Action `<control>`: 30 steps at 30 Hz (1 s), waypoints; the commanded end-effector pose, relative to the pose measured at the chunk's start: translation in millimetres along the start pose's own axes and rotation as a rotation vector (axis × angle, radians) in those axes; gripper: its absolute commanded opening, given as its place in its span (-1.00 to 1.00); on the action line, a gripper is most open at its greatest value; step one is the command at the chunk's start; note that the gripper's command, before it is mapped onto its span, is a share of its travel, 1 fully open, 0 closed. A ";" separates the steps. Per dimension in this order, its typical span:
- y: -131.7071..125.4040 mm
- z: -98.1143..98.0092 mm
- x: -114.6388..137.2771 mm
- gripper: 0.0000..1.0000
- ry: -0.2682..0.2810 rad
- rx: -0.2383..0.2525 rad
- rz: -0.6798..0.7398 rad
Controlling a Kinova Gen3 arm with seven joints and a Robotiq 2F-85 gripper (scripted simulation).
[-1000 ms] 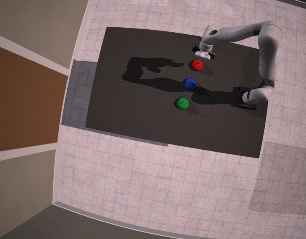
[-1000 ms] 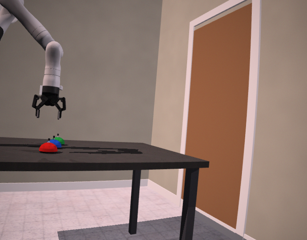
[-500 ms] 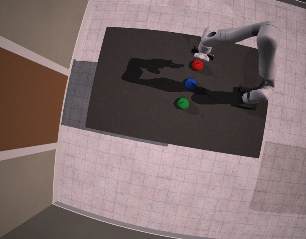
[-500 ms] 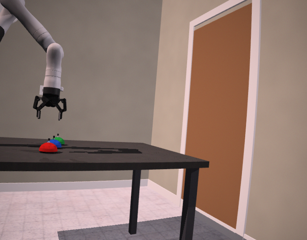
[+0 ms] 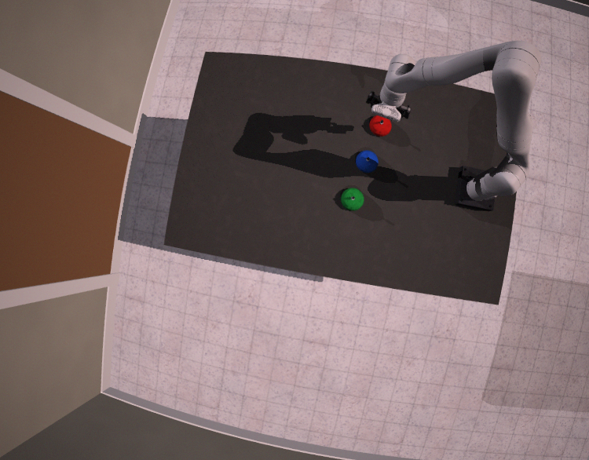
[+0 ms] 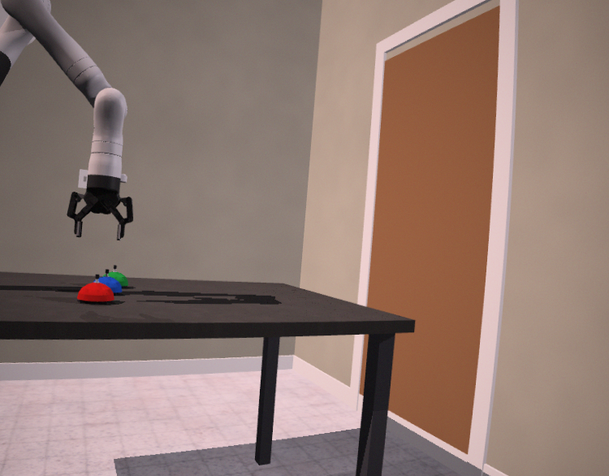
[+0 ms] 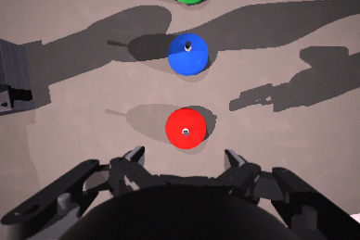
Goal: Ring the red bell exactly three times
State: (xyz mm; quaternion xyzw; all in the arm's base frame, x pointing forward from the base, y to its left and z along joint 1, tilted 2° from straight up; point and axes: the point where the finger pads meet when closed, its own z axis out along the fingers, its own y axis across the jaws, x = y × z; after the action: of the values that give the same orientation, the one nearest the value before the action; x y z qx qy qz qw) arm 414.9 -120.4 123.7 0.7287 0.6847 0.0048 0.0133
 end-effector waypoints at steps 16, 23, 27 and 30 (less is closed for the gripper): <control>1.5 1.8 6.4 1.00 0.001 -0.001 0.001; 1.5 1.9 6.7 -1.00 0.001 -0.001 0.001; 1.5 1.9 6.7 -1.00 0.001 -0.001 0.001; 1.5 1.9 6.7 -1.00 0.001 -0.001 0.001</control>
State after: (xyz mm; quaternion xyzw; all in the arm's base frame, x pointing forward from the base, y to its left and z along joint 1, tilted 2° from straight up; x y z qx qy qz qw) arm 416.4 -113.7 121.0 0.7290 0.6844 0.0050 0.0125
